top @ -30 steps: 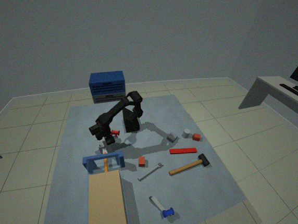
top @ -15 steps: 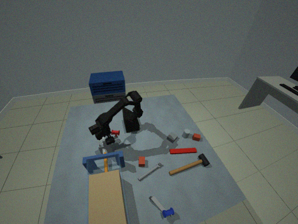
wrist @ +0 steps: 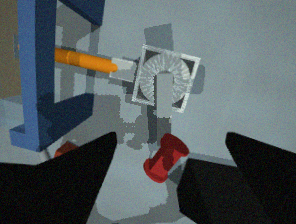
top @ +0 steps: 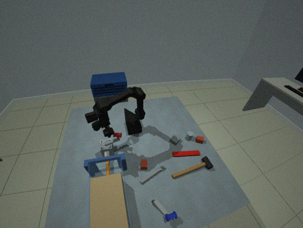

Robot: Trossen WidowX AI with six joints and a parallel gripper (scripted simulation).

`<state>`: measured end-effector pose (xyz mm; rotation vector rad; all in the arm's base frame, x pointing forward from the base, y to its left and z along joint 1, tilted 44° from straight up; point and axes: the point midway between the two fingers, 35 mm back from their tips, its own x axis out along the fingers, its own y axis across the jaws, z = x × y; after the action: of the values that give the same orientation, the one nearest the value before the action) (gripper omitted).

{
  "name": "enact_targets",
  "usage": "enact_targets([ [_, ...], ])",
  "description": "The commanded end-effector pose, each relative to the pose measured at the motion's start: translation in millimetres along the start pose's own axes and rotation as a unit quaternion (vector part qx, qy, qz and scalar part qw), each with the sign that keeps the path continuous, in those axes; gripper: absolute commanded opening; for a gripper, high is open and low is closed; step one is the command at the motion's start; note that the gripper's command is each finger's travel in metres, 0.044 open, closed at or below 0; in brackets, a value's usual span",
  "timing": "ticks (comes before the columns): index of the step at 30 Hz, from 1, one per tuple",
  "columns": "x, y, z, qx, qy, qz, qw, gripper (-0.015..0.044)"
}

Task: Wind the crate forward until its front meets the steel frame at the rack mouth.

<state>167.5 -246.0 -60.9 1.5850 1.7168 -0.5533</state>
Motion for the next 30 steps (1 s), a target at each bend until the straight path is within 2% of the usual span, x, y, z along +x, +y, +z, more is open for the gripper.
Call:
enact_targets([
  [1,-11.4,-1.4,-5.3,-0.002,0.007,-0.005,1.0,0.044],
  [3,-9.3,-0.8,-1.4,0.0,-0.003,0.001,1.0,0.044],
  [20,-9.3,-0.8,-1.4,0.0,-0.003,0.001,1.0,0.0],
  [30,-9.3,-0.8,-1.5,0.0,-0.002,0.0,1.0,0.0],
])
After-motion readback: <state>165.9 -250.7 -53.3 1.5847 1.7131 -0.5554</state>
